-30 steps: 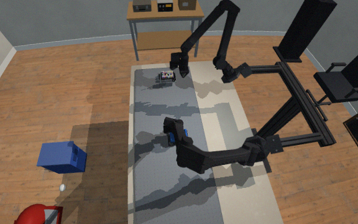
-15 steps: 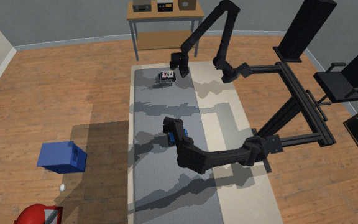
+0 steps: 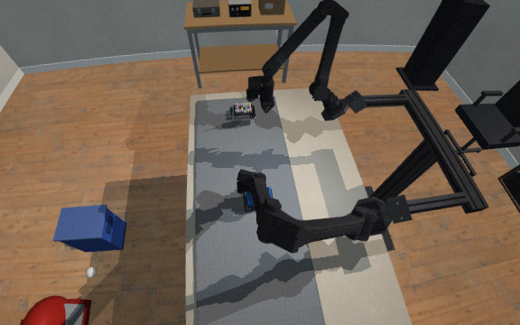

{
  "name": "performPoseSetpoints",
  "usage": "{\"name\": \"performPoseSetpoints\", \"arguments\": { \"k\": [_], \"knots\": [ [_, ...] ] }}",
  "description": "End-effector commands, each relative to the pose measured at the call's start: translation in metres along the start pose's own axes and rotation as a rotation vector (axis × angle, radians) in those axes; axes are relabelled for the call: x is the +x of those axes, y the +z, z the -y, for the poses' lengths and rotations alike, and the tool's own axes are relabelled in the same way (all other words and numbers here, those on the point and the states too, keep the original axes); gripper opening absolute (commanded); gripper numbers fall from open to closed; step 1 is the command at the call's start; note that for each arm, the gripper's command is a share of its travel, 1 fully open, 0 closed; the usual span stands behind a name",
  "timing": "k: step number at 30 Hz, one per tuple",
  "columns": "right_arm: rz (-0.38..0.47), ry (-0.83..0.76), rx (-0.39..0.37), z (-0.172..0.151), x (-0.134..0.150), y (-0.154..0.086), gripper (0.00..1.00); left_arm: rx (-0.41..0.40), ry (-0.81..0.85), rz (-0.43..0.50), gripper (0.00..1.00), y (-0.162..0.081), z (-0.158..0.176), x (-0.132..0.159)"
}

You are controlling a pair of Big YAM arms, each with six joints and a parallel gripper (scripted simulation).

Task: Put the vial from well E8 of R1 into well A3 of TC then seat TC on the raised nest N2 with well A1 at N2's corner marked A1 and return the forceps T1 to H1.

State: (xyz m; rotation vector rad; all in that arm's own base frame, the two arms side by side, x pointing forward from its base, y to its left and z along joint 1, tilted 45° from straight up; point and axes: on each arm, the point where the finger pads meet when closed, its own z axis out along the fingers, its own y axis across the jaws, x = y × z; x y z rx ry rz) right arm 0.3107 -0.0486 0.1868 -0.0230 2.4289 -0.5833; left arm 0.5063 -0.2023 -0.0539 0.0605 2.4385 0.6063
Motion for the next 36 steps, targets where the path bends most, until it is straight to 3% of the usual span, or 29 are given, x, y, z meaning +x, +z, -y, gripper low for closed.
{"name": "performPoseSetpoints", "arguments": {
  "k": [1,16,36],
  "knots": [
    [0.018,0.017,0.002,0.003,-0.010,-0.006,0.24,0.019,0.002,0.022,0.00,-0.021,0.007,-0.005],
    [0.018,0.017,0.002,0.003,-0.010,-0.006,0.24,0.019,0.002,0.022,0.00,-0.021,0.007,-0.005],
    [0.018,0.017,0.002,0.003,-0.010,-0.006,0.24,0.018,0.002,0.022,0.00,-0.051,0.006,-0.003]
  ]
}}
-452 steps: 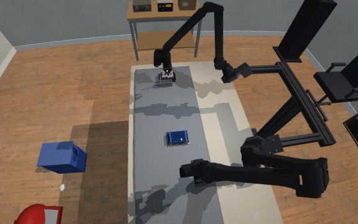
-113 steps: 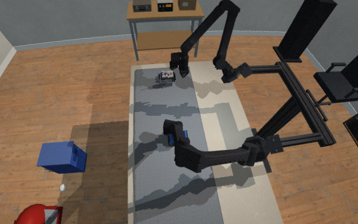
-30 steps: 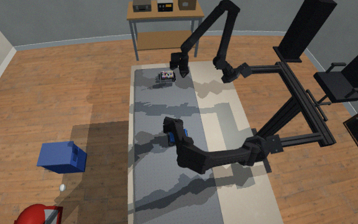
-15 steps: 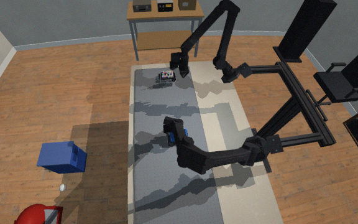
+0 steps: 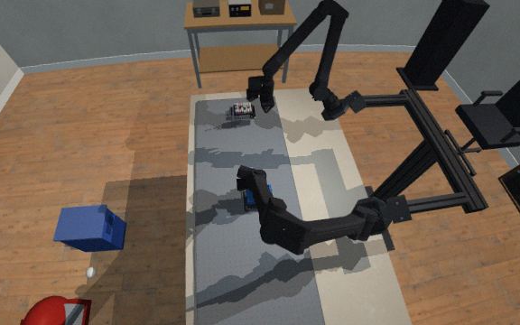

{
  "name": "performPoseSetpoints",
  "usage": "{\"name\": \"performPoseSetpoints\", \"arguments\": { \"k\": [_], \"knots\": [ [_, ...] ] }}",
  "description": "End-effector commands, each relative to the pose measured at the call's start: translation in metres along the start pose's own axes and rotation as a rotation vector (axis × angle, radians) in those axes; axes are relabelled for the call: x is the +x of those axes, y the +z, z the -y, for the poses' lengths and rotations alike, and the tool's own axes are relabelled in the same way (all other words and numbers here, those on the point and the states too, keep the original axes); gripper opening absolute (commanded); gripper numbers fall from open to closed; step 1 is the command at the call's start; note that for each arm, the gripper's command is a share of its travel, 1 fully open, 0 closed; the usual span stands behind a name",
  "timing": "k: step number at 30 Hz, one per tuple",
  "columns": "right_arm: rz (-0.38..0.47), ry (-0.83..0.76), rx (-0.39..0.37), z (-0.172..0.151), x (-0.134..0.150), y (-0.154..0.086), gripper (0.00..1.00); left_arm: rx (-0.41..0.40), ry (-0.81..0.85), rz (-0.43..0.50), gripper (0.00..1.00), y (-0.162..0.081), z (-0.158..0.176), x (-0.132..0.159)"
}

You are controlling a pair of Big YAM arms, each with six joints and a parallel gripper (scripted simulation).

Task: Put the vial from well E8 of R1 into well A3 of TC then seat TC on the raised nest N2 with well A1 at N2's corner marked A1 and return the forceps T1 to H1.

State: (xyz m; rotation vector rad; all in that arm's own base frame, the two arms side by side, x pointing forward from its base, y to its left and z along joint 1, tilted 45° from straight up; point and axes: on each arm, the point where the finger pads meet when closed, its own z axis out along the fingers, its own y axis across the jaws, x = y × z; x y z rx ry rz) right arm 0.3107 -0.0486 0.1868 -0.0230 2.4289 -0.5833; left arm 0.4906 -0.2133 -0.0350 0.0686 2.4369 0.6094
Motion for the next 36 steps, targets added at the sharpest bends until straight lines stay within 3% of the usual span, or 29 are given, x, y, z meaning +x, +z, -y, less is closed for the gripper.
{"name": "performPoseSetpoints", "arguments": {
  "k": [1,36],
  "knots": [
    [0.018,0.017,0.002,0.0032,-0.0101,-0.0058,0.24,0.019,-0.004,0.020,0.00,-0.0255,0.0060,-0.0032],
    [0.018,0.017,0.002,0.0032,-0.0101,-0.0058,0.24,0.021,-0.008,0.022,0.00,-0.0283,0.0069,-0.0056]
  ]
}}
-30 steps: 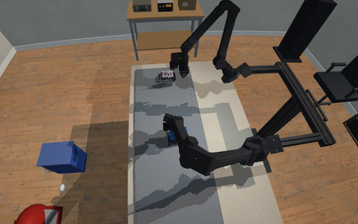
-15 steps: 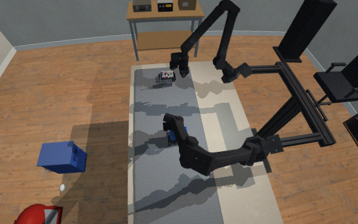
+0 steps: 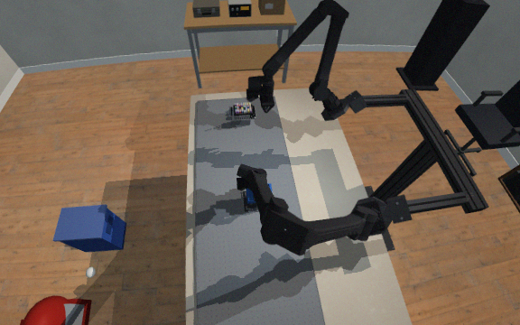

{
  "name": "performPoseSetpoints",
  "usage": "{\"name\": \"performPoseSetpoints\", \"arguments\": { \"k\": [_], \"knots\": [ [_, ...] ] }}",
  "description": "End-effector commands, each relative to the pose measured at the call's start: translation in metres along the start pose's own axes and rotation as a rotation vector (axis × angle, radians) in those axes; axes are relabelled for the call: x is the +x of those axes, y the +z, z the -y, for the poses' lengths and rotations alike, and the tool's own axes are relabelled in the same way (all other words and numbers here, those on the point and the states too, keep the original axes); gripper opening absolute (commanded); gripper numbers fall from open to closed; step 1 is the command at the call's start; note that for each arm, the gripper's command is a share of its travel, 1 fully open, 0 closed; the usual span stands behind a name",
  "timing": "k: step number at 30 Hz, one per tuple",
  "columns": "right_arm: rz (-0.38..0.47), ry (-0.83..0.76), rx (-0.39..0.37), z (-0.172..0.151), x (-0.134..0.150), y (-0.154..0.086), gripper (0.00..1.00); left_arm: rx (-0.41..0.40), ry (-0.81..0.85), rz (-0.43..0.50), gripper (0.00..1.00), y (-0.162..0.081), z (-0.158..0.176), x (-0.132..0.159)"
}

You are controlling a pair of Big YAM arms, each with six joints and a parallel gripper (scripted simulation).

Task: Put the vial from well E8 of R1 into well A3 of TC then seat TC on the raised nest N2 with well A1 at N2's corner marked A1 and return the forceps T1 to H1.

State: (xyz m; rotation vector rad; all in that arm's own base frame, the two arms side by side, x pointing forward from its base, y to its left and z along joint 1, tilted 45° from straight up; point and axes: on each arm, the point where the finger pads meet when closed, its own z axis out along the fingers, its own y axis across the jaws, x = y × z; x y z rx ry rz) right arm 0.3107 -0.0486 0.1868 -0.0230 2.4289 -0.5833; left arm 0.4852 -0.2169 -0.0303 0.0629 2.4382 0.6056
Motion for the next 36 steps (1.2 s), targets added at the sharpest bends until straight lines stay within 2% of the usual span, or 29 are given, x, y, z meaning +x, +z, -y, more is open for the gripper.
{"name": "performPoseSetpoints", "arguments": {
  "k": [1,18,19,23,25,28,31,33,35,36],
  "knots": [
    [0.018,0.017,0.002,0.003,-0.010,-0.006,0.24,0.020,-0.003,0.024,0.00,-0.020,0.006,-0.007],
    [0.018,0.017,0.002,0.003,-0.010,-0.006,0.24,0.020,-0.003,0.024,0.00,-0.020,0.006,-0.007],
    [0.018,0.017,0.002,0.003,-0.010,-0.006,0.24,0.008,-0.031,0.018,0.00,-0.007,-0.025,-0.011],
    [0.018,0.017,0.002,0.003,-0.010,-0.006,0.24,0.006,-0.029,0.016,0.00,-0.007,-0.033,-0.016],
    [0.018,0.017,0.002,0.003,-0.010,-0.006,0.24,0.012,-0.041,0.028,0.00,-0.010,-0.033,-0.032],
    [0.018,0.017,0.002,0.003,-0.010,-0.006,0.24,0.028,-0.003,0.033,0.00,-0.021,-0.025,-0.025],
    [0.018,0.017,0.002,0.003,-0.010,-0.006,0.24,0.003,-0.027,0.015,0.00,-0.007,-0.047,-0.023],
    [0.018,0.017,0.002,0.003,-0.010,-0.006,0.24,0.006,-0.031,0.019,0.00,-0.007,-0.049,-0.025],
    [0.018,0.017,0.002,0.003,-0.010,-0.006,0.24,0.006,-0.031,0.019,0.00,-0.007,-0.049,-0.025],
    [0.018,0.017,0.002,0.003,-0.010,-0.006,0.24,0.025,-0.007,0.034,0.00,-0.018,-0.037,-0.023]
  ]
}}
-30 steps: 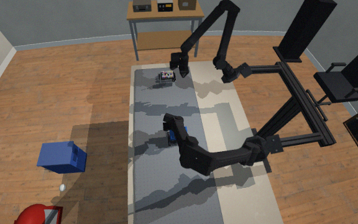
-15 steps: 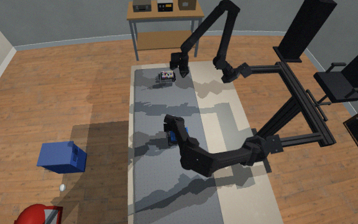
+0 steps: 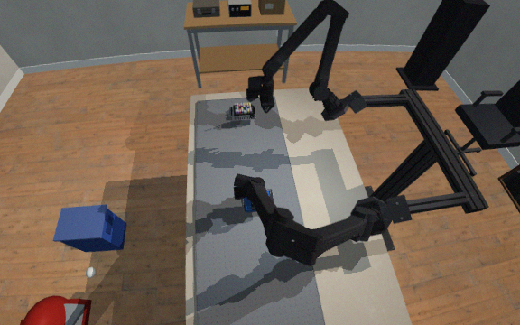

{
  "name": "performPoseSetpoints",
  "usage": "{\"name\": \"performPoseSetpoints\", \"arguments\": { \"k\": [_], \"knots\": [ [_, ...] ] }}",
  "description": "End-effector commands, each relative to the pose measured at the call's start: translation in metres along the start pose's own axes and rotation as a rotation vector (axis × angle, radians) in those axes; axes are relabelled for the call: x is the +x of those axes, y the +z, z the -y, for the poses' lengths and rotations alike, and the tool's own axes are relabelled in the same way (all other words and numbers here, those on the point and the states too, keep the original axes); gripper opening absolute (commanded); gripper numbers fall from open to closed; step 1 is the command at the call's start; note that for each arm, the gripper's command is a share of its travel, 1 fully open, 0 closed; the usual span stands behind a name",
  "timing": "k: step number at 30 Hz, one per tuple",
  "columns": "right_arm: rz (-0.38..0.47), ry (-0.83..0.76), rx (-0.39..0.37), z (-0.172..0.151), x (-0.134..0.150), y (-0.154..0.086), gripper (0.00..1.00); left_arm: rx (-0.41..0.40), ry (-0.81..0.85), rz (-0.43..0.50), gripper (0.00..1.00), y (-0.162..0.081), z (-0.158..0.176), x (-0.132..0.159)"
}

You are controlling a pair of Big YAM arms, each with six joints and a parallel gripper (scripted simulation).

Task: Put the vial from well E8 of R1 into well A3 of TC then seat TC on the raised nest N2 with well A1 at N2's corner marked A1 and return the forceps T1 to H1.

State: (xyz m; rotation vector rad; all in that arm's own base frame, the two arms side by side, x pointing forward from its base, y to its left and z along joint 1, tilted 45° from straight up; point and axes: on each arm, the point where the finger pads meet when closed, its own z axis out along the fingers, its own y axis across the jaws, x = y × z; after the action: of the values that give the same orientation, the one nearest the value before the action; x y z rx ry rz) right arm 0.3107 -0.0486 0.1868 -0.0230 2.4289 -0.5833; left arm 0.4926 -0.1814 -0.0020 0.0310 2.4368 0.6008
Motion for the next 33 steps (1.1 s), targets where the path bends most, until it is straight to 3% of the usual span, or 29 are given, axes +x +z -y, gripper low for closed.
{"name": "performPoseSetpoints", "arguments": {
  "k": [1,3,33],
  "knots": [
    [0.018,0.017,0.002,0.003,-0.010,-0.006,0.24,0.027,0.012,0.033,0.00,-0.015,0.002,-0.008],
    [0.018,0.017,0.002,0.003,-0.010,-0.006,0.24,0.010,-0.007,0.022,0.00,-0.006,-0.013,-0.010],
    [0.018,0.017,0.002,0.003,-0.010,-0.006,0.24,0.009,-0.006,0.023,0.00,-0.006,-0.056,-0.011]
  ]
}}
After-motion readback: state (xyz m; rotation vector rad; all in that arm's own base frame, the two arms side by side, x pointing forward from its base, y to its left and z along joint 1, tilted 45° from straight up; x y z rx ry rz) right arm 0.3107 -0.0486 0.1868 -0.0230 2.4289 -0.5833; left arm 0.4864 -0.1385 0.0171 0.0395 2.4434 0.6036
